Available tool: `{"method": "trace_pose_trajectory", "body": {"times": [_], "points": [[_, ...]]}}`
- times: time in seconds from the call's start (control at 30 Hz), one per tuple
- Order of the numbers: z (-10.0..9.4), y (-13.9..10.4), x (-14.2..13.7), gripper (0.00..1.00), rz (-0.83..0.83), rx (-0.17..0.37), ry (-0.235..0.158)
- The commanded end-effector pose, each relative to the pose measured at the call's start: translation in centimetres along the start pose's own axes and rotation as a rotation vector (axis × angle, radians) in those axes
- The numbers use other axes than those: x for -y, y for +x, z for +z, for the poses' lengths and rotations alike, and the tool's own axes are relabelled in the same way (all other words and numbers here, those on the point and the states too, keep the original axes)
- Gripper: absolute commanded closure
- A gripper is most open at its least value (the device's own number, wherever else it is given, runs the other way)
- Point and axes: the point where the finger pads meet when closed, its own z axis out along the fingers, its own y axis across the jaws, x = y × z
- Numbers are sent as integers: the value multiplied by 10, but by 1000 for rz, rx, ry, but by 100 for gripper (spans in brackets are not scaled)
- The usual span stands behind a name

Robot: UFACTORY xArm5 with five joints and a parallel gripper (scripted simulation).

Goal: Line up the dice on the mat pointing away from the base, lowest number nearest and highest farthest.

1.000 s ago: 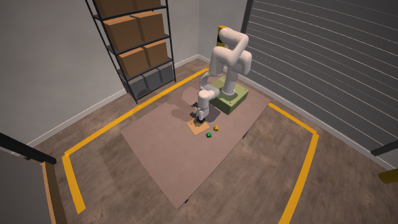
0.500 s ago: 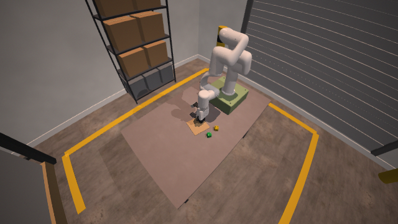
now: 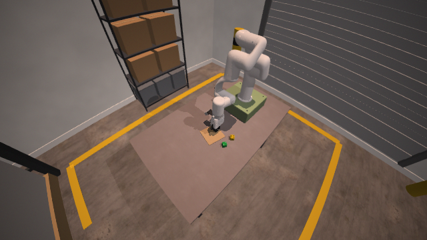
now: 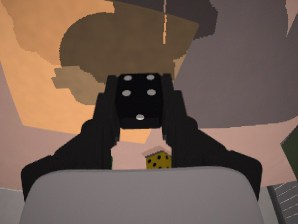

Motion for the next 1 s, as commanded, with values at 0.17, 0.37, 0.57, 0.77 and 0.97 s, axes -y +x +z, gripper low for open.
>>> {"method": "trace_pose_trajectory", "body": {"times": [0.17,0.37,0.57,0.77,0.97], "points": [[2,0,1,73,0,0,3],[3,0,1,73,0,0,3],[3,0,1,73,0,0,3],[3,0,1,73,0,0,3],[3,0,1,73,0,0,3]]}}
